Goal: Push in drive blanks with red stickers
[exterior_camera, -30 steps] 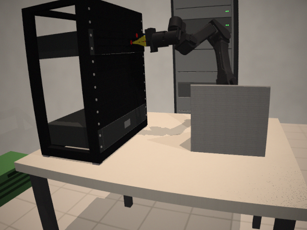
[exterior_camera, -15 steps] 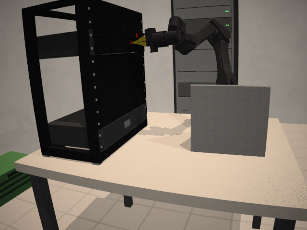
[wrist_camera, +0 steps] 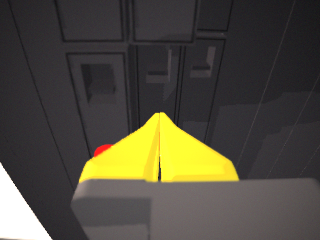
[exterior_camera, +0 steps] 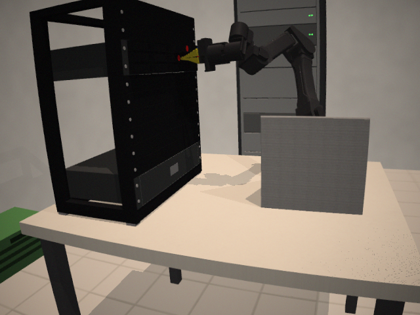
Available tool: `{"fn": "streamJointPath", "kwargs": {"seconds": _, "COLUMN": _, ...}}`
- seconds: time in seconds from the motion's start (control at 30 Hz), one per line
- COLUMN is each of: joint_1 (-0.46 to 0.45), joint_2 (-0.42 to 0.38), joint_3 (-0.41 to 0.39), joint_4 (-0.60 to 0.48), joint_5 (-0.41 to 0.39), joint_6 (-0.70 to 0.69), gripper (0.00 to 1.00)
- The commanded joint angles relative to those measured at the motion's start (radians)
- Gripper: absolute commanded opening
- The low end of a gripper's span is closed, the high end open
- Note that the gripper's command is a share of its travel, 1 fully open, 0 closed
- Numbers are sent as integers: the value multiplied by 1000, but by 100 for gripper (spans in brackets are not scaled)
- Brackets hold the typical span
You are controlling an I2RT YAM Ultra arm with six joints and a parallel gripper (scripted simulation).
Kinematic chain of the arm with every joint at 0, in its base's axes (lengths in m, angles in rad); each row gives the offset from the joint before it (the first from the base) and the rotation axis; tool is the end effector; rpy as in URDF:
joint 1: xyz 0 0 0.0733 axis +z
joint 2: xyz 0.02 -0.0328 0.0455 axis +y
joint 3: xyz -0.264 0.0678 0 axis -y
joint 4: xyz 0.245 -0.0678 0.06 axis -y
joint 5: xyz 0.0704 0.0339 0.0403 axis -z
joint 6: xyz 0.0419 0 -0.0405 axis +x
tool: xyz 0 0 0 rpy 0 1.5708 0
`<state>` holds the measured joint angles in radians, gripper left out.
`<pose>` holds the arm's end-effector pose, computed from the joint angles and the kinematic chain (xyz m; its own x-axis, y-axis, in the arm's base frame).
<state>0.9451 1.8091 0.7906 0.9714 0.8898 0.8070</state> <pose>0.2355 0.2722 0.1935 -0.0594 0.6942 -0.7173 -0.0187 0.7177 0.6961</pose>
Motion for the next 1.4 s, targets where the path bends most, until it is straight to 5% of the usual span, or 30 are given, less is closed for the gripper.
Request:
{"fn": "streamJointPath", "kwargs": {"seconds": 0.0, "joint_1": 6, "joint_2": 12, "joint_3": 63, "joint_4": 7, "joint_5": -62, "joint_6": -14, "gripper": 0}}
{"fn": "streamJointPath", "kwargs": {"seconds": 1.37, "joint_1": -1, "joint_2": 19, "joint_3": 80, "joint_4": -7, "joint_5": -66, "joint_6": -15, "gripper": 0}}
